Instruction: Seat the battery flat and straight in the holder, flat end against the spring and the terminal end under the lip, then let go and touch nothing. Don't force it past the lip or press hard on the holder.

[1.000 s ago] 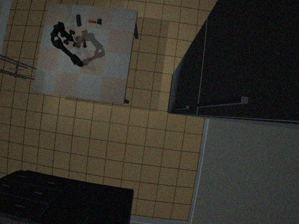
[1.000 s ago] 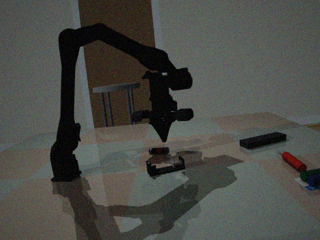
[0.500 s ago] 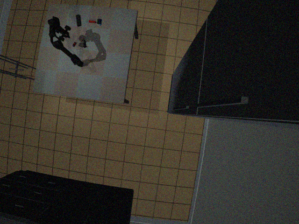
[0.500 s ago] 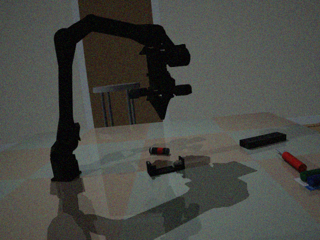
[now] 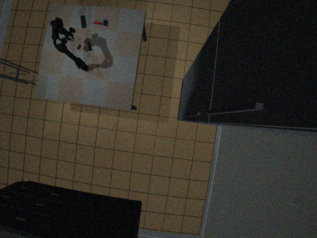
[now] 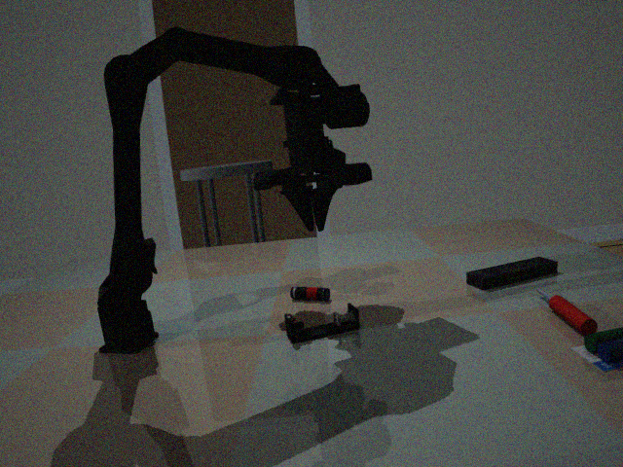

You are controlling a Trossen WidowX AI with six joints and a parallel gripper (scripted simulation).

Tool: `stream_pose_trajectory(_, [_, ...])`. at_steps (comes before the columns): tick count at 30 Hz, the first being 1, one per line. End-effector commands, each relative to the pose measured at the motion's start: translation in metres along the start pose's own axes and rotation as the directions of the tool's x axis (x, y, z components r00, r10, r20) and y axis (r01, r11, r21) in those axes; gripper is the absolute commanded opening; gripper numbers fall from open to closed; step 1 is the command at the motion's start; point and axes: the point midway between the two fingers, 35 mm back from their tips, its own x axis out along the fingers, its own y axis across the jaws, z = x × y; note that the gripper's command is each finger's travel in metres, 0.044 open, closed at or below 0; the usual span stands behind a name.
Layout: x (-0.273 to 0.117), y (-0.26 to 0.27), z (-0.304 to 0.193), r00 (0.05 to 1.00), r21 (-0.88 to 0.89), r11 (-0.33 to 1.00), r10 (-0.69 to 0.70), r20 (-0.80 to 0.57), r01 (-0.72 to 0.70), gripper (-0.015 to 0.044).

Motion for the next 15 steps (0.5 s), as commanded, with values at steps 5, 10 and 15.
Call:
stream_pose_trajectory(5, [0.03,0.009,-0.001,1.0,0.61,0.792,0.007,-0.007,-0.001,0.0227])
stream_pose_trajectory(10, [0.049,0.016,-0.002,1.0,0.902,0.431,0.009,-0.007,0.003,0.0227])
stream_pose_trajectory(15, [0.063,0.021,-0.004,1.0,0.993,0.121,0.01,-0.007,0.006,0.0227])
